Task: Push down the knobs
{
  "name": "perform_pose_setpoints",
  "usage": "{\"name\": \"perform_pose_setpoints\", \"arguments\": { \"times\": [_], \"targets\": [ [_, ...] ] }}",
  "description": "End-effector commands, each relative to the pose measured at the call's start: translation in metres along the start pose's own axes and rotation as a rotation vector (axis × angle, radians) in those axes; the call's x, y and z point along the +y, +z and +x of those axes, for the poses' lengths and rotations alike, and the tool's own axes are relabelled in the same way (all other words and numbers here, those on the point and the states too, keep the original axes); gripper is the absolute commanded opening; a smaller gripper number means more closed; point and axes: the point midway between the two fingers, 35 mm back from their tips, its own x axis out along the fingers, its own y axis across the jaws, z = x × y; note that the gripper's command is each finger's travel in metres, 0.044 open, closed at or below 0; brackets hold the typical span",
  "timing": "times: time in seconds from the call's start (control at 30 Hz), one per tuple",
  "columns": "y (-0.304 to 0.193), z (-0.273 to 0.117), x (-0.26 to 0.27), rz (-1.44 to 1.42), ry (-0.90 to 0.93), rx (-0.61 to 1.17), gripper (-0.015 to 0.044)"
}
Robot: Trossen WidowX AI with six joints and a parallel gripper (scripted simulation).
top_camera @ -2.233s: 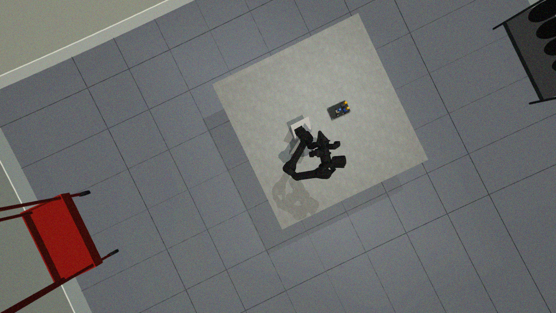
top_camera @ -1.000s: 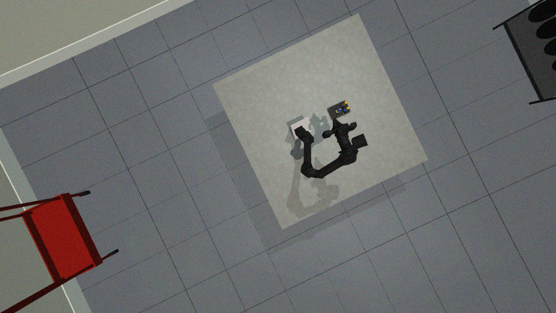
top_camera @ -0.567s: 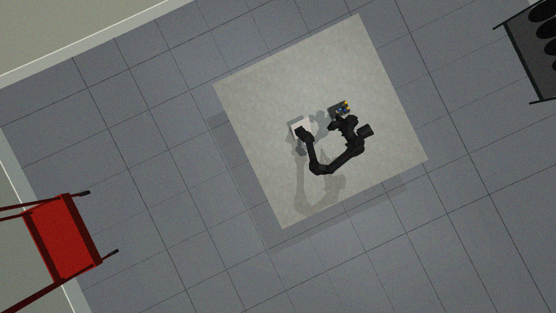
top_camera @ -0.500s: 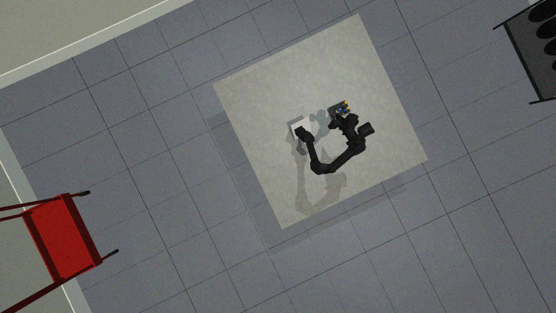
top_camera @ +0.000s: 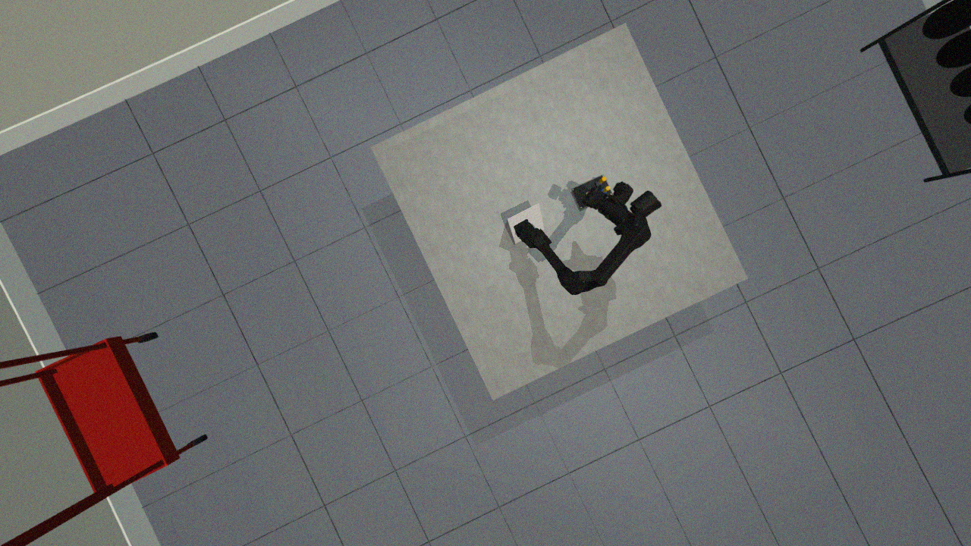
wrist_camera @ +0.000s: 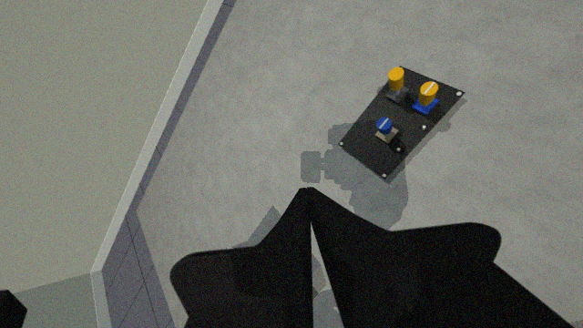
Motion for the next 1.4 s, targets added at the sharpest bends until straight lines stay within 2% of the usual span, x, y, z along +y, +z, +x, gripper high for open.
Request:
{"name": "perform_pose_setpoints", "arguments": {
  "times": [0.0, 0.57, 1.07, 1.37],
  "targets": [
    [0.007, 0.011, -0.011, 0.108, -0.056, 0.054, 0.0000],
    [0.029, 0.065, -0.053, 0.550, -0.374, 0.217, 0.0000],
    [0.045, 0.115, -0.082, 0.889, -0.733, 0.199, 0.0000],
    [0.038, 0.130, -0.092, 0.902, -0.750, 0.194, 0.0000]
  ]
}}
